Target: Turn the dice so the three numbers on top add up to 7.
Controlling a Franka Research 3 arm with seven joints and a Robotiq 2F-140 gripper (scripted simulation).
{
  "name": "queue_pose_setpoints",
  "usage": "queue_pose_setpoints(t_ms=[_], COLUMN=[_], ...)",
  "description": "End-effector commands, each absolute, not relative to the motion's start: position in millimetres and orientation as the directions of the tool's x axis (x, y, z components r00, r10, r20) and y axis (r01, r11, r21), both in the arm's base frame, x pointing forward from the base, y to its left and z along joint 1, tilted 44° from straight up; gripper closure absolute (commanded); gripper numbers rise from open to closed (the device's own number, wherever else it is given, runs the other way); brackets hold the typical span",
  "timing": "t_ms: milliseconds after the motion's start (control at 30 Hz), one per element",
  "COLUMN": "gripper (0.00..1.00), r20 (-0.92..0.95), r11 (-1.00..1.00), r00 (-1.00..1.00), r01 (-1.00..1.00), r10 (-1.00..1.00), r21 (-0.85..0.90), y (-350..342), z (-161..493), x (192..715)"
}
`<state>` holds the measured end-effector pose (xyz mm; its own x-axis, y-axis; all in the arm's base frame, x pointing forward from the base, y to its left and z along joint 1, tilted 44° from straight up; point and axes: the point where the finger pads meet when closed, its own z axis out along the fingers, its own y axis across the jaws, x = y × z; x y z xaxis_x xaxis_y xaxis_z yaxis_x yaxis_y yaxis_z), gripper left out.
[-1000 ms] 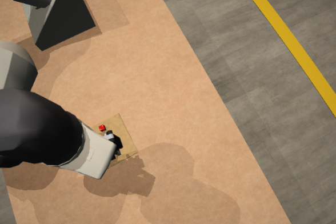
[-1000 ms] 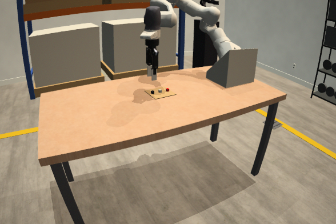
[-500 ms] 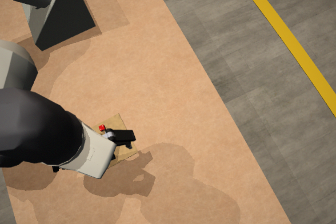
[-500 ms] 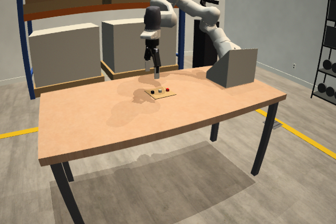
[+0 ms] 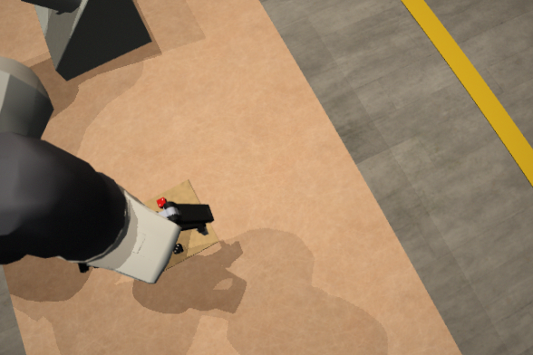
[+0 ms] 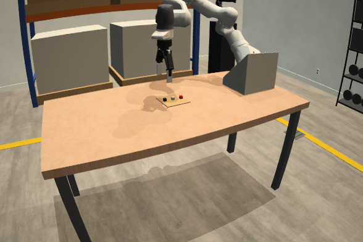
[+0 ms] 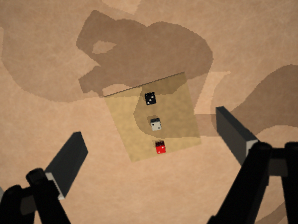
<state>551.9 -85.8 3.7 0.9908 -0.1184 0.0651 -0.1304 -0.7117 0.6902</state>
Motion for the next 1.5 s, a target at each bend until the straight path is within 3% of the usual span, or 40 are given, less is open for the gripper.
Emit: queue_pose_setpoints(t_ms=[0,1467], gripper=[0.0,0.0], r20=[0.056,0.056], r11=[-0.711,-0.711], r00=[0.992,0.992], r01=[-0.12,-0.12], r10=[-0.113,-0.113], r21=[0.693,0.693], y=[-75.2,-46.1], z=[14.7,44.9], x=[551.0,552.6])
